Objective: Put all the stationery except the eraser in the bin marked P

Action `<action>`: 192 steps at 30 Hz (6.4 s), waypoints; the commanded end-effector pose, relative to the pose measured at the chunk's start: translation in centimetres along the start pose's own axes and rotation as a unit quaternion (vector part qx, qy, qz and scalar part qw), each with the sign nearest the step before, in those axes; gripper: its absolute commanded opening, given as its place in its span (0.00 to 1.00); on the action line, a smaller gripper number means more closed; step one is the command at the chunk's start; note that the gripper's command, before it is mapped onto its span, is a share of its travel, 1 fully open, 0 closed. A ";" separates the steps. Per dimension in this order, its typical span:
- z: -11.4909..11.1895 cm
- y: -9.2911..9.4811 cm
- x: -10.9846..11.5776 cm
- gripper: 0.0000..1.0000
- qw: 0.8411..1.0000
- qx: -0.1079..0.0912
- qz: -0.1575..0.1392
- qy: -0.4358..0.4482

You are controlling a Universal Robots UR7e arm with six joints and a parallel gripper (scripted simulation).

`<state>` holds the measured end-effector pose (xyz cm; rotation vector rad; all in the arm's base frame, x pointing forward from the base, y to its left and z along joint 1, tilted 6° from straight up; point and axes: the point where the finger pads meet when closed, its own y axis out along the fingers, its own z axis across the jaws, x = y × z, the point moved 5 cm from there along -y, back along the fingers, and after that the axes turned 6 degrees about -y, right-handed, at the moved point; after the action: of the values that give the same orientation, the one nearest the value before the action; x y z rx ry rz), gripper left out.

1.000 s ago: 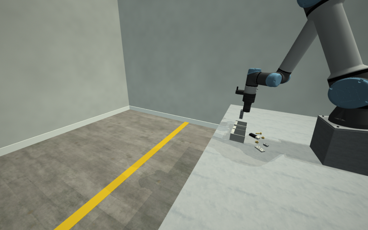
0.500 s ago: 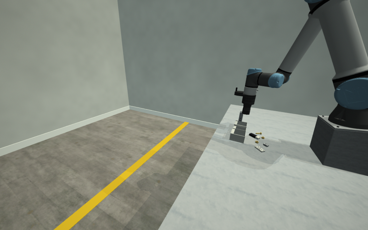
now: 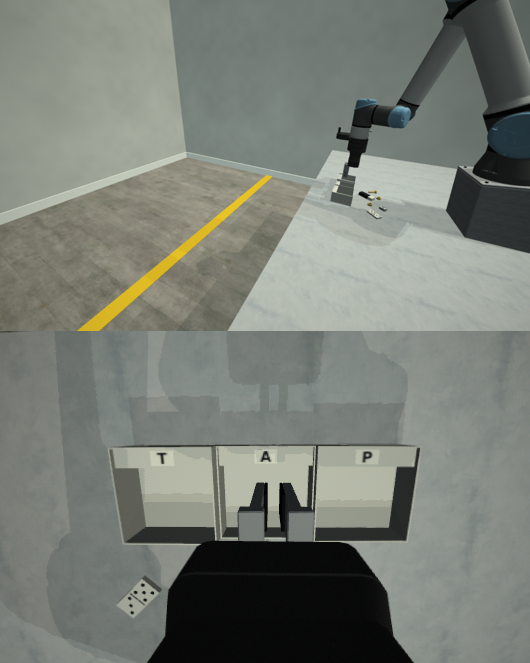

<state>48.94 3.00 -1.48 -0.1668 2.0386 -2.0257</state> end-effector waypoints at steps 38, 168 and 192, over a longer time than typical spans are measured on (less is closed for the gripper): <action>0.0 5.7 0.0 0.31 1.000 0.000 0.000 0.000; -8.4 5.7 -0.7 0.31 1.000 0.000 0.000 0.000; -8.4 5.7 -0.7 0.31 1.000 0.000 0.000 0.000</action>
<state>47.91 11.43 -7.15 -0.1674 2.0397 -2.0263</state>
